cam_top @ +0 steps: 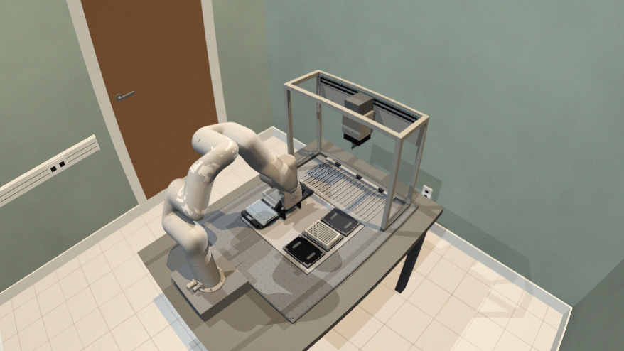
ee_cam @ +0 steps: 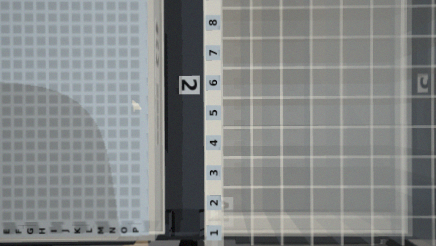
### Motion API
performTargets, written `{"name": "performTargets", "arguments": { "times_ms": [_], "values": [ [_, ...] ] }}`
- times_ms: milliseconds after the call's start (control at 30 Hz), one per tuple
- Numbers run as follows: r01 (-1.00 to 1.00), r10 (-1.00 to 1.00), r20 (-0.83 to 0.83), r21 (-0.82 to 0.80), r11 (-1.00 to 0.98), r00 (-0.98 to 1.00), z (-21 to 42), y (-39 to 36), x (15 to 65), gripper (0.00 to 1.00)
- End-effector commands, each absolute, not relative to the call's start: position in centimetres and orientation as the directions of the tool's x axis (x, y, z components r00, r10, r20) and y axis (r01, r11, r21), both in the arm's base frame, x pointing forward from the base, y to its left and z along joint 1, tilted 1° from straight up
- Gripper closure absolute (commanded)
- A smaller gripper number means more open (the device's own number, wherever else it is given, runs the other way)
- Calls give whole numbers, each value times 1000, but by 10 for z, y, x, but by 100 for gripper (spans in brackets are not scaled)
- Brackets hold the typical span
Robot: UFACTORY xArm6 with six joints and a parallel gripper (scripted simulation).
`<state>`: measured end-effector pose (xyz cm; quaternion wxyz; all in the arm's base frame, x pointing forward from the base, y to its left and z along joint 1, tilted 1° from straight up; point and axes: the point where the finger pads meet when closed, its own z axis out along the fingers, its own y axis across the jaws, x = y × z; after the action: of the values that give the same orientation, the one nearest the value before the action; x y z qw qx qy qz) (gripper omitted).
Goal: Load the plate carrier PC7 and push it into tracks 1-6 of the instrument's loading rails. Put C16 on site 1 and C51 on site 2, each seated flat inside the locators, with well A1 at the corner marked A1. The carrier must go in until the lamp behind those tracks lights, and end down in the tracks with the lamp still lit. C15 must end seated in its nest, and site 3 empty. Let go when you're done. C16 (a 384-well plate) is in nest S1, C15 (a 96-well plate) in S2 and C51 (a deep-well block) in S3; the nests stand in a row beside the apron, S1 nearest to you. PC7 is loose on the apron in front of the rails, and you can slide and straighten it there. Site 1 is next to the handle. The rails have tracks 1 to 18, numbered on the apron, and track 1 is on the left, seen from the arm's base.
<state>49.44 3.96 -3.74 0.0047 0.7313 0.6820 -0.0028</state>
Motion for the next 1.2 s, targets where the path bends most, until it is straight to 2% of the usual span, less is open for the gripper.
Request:
{"name": "performTargets", "arguments": {
  "times_ms": [0,1167],
  "values": [
    [998,998,-10,7,-70,70,-36,40,496,0],
    [998,998,-10,7,-70,70,-36,30,495,0]
  ]
}}
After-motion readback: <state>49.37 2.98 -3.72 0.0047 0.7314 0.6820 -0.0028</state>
